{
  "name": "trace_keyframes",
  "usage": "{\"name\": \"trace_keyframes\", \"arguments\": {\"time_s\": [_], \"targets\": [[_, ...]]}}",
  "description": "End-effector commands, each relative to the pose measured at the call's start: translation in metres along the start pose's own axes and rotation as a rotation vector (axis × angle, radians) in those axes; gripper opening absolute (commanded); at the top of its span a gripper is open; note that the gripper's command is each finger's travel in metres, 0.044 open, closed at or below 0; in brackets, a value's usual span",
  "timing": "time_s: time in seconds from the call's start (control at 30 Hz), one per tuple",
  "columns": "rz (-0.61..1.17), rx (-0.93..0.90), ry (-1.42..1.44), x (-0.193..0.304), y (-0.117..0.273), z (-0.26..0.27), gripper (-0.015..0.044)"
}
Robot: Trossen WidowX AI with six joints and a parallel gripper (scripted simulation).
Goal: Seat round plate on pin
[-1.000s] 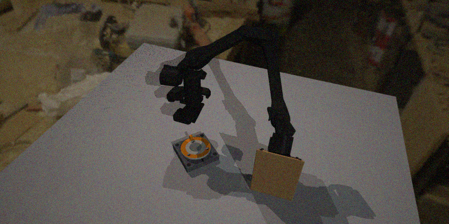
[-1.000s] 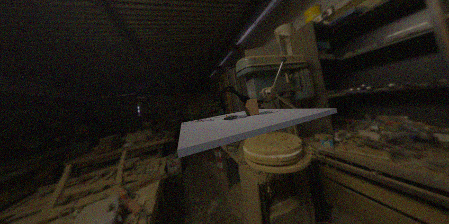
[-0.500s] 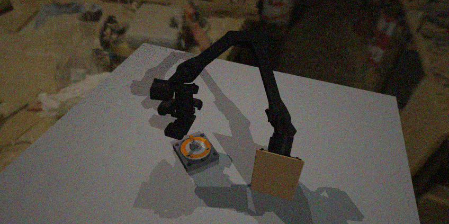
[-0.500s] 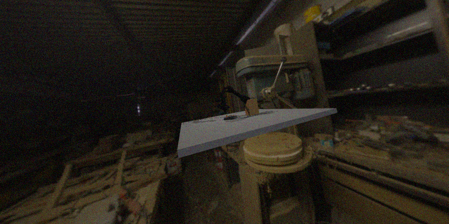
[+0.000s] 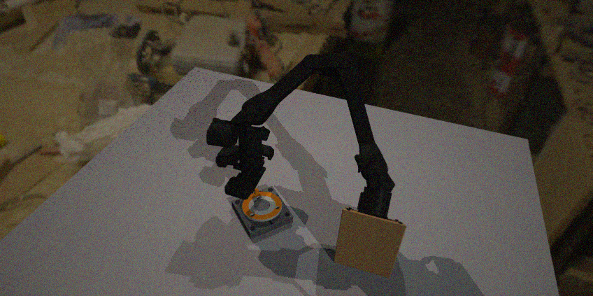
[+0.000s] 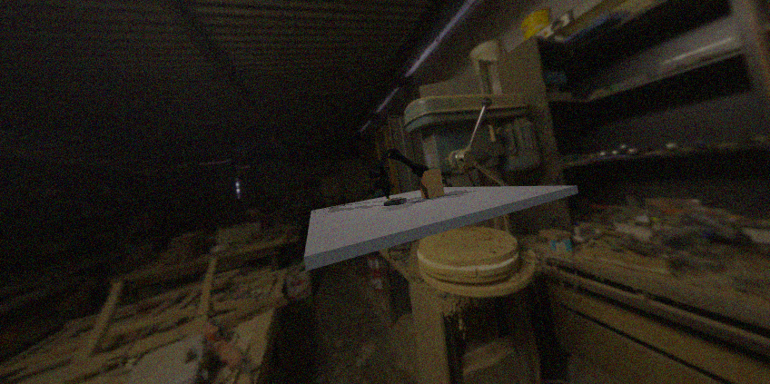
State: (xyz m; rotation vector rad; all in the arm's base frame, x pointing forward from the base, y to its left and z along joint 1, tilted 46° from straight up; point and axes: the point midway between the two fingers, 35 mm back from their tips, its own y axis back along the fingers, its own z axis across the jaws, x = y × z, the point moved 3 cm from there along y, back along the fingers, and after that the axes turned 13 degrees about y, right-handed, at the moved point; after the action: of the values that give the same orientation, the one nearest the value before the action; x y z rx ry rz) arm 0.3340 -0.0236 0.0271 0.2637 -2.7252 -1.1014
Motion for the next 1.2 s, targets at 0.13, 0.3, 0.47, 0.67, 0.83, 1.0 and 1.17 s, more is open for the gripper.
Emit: {"name": "trace_keyframes", "arguments": {"time_s": [0.13, 0.3, 0.47, 0.67, 0.83, 1.0, 1.17], "targets": [[0.008, 0.006, 0.007, 0.01, -0.002, -0.007, 0.0], [0.008, 0.006, 0.007, 0.015, -0.002, -0.009, 0.0], [0.008, 0.006, 0.007, 0.018, -0.002, -0.011, 0.0], [0.008, 0.006, 0.007, 0.022, -0.002, -0.012, 0.0], [0.008, 0.006, 0.007, 0.025, -0.002, -0.012, 0.0], [0.009, 0.006, 0.007, 0.027, -0.002, -0.012, 0.0], [0.009, 0.006, 0.007, 0.029, -0.002, -0.013, 0.0]]}}
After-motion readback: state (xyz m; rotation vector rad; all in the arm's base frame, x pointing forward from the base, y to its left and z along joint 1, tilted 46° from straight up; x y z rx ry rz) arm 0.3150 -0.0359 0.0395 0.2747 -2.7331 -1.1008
